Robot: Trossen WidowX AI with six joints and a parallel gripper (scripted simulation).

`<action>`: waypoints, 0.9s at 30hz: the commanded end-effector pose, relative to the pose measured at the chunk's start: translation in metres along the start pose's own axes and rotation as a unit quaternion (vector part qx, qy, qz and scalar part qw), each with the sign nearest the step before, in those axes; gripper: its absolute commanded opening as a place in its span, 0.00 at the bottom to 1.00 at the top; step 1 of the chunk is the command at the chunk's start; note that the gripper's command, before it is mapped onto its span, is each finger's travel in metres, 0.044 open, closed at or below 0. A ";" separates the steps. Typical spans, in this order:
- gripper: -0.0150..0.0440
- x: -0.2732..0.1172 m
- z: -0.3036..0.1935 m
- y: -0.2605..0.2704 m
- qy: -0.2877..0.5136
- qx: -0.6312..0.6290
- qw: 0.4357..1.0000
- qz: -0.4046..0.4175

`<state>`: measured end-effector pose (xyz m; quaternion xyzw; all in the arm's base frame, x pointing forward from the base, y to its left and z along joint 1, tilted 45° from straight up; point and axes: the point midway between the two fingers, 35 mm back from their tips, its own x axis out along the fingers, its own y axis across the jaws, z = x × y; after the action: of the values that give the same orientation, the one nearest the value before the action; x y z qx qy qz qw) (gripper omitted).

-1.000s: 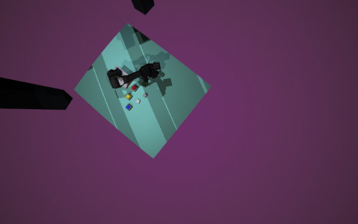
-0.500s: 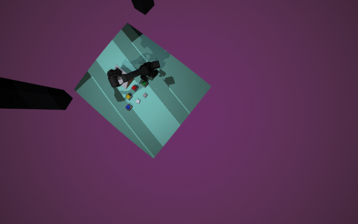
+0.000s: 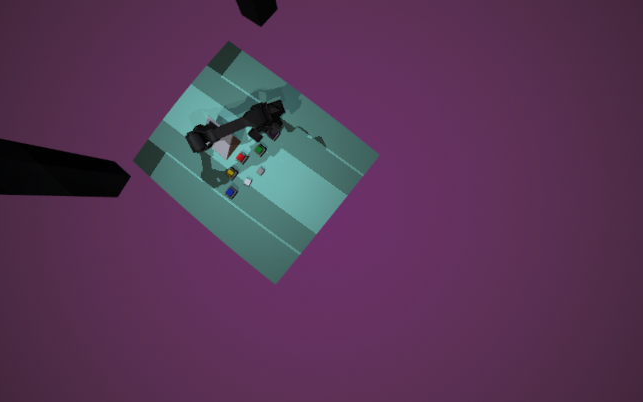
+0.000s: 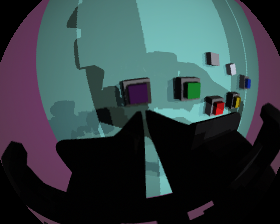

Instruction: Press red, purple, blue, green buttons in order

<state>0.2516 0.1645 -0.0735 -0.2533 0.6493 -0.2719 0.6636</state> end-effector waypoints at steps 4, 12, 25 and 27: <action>0.29 -0.013 0.042 -0.076 0.008 -0.003 1.000 0.022; 0.29 -0.014 0.069 -0.213 0.000 -0.004 1.000 0.030; 0.29 -0.005 0.013 -0.384 0.009 0.004 1.000 -0.013; 0.29 -0.005 0.013 -0.384 0.009 0.004 1.000 -0.013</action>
<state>0.2581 -0.1085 0.1953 -0.2459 0.6454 -0.2908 0.6621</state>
